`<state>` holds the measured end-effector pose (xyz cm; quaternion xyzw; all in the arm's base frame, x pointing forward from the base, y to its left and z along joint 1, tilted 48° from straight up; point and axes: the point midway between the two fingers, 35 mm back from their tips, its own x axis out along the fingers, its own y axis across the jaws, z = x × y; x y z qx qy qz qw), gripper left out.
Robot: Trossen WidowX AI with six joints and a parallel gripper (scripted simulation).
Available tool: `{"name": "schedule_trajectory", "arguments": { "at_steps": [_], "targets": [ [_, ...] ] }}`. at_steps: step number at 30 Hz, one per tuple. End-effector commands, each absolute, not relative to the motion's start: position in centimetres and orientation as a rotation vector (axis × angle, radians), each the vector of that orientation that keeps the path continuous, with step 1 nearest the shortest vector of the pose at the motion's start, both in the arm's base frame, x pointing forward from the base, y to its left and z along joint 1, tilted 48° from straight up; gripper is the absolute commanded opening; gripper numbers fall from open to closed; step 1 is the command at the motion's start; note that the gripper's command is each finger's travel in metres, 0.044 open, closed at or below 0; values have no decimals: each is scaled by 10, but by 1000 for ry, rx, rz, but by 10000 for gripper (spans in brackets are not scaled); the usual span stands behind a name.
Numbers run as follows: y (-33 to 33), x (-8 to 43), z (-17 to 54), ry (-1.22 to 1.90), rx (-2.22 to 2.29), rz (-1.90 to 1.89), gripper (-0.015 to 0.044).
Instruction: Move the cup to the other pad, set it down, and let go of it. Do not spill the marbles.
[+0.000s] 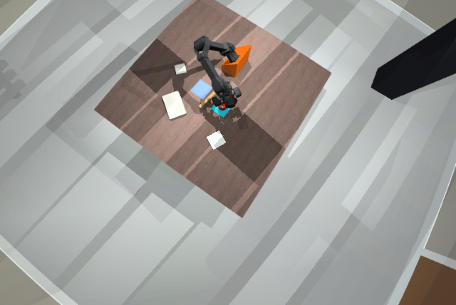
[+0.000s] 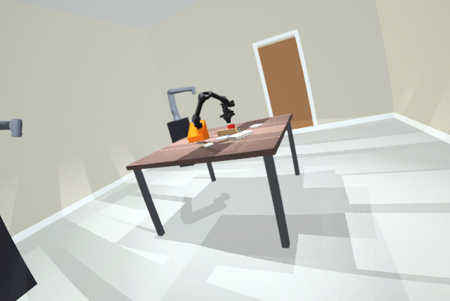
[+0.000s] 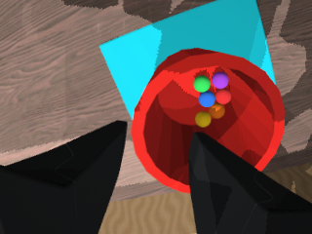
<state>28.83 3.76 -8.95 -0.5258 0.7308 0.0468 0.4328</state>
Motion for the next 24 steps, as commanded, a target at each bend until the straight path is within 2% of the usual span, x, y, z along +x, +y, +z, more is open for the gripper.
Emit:
{"name": "schedule_trajectory", "arguments": {
  "at_steps": [1,12,24],
  "targets": [
    [38,288,-90,1821,-1310,117,154],
    [43,290,-85,1821,-1309,117,440],
    [81,295,-52,1821,-1301,116,440]
  ]
}}
